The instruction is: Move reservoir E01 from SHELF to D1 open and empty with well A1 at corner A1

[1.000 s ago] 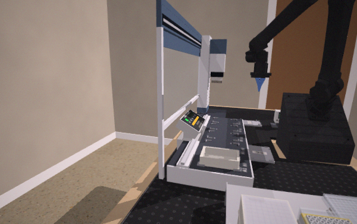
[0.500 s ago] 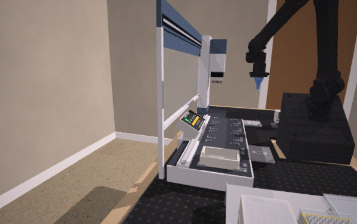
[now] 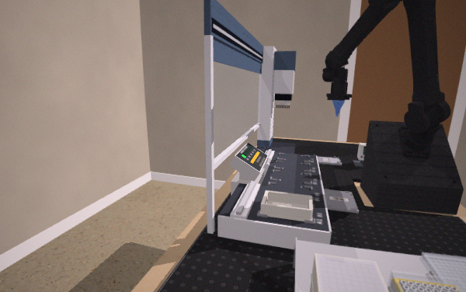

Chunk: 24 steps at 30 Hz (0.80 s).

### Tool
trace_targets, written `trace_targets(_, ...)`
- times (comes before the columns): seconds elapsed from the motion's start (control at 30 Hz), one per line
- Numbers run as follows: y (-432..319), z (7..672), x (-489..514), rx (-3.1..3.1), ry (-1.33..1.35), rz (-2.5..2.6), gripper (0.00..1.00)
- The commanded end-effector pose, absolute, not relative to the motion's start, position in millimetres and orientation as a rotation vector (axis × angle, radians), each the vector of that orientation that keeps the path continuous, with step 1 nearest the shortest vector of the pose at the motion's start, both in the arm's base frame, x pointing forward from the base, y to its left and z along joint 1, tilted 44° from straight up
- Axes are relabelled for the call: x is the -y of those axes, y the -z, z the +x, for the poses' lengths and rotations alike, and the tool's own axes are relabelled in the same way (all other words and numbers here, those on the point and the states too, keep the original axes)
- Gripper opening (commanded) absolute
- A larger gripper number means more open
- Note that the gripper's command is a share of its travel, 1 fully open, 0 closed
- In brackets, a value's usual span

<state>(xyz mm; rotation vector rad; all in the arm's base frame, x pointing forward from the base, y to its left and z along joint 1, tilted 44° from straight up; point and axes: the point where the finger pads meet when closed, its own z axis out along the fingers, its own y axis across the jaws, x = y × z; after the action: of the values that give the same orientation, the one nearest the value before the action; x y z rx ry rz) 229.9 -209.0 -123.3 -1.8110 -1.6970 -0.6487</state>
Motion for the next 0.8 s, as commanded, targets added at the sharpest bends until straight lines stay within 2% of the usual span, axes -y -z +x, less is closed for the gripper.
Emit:
trace_targets(0.0,115.9,215.9,223.5,1.727,0.669,-1.846,0.00)
trace_targets(0.77,113.8,109.7,220.5,1.728,0.654,-1.846,0.00)
